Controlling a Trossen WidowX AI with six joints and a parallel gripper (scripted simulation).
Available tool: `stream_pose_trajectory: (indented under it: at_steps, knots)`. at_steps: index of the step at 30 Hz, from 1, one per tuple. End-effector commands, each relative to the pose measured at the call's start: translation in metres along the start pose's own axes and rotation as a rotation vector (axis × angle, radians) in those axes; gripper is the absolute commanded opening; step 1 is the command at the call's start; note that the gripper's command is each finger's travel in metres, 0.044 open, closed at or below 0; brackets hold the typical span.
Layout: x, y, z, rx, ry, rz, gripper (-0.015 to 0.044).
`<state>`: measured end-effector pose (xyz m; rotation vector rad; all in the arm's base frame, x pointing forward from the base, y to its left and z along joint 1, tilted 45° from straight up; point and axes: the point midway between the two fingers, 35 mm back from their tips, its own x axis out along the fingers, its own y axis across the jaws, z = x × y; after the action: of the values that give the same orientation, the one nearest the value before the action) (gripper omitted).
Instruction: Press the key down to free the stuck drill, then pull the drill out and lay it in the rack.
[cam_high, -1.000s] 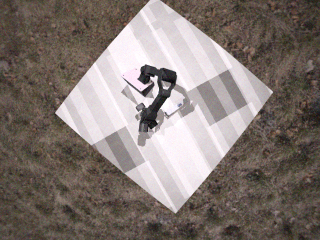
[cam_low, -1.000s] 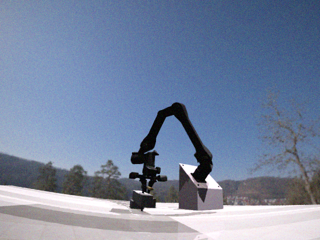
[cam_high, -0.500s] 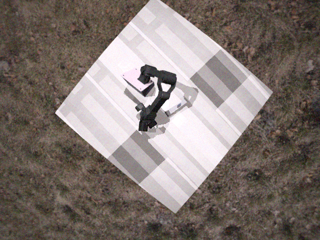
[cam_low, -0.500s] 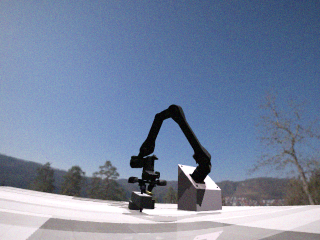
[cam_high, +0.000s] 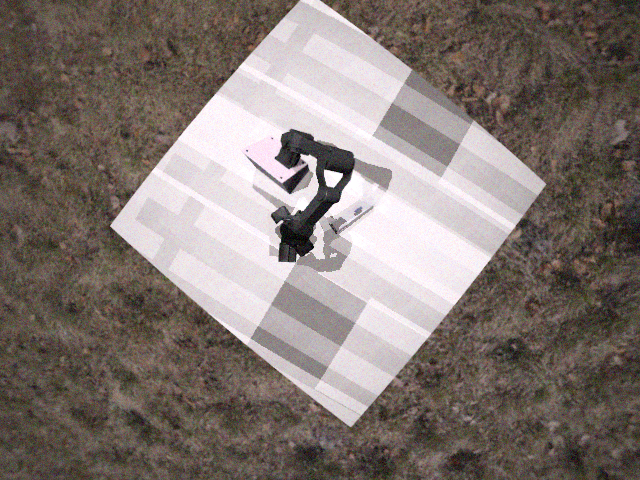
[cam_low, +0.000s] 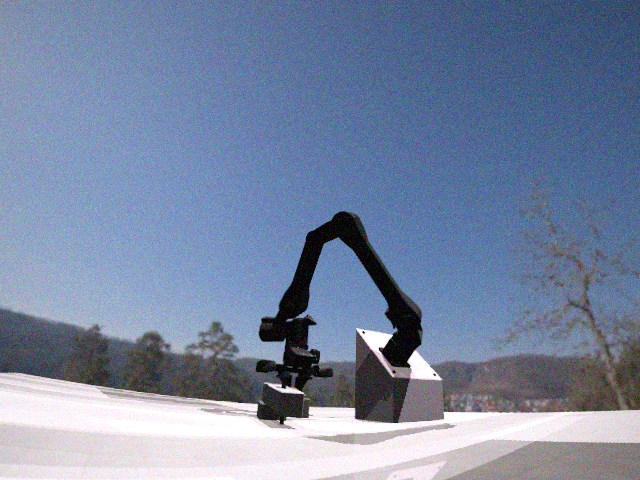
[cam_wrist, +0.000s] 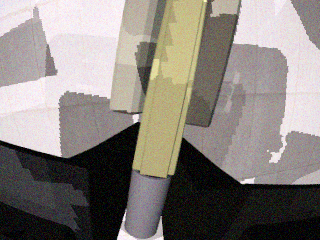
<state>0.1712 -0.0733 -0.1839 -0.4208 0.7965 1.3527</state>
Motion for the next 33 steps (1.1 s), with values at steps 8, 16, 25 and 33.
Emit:
stream_pose_trajectory:
  at_steps: [8, 16, 25, 33]
  knots:
    - [0.013, 0.000, 0.001, 0.006, -0.004, -0.003, 0.0000]
    - [0.008, 0.000, 0.000, 0.000, -0.001, -0.003, 0.0210]
    - [0.008, 0.000, 0.000, 0.000, -0.001, -0.003, 0.0440]
    - [-0.025, 0.002, 0.001, 0.007, -0.003, -0.003, 0.0440]
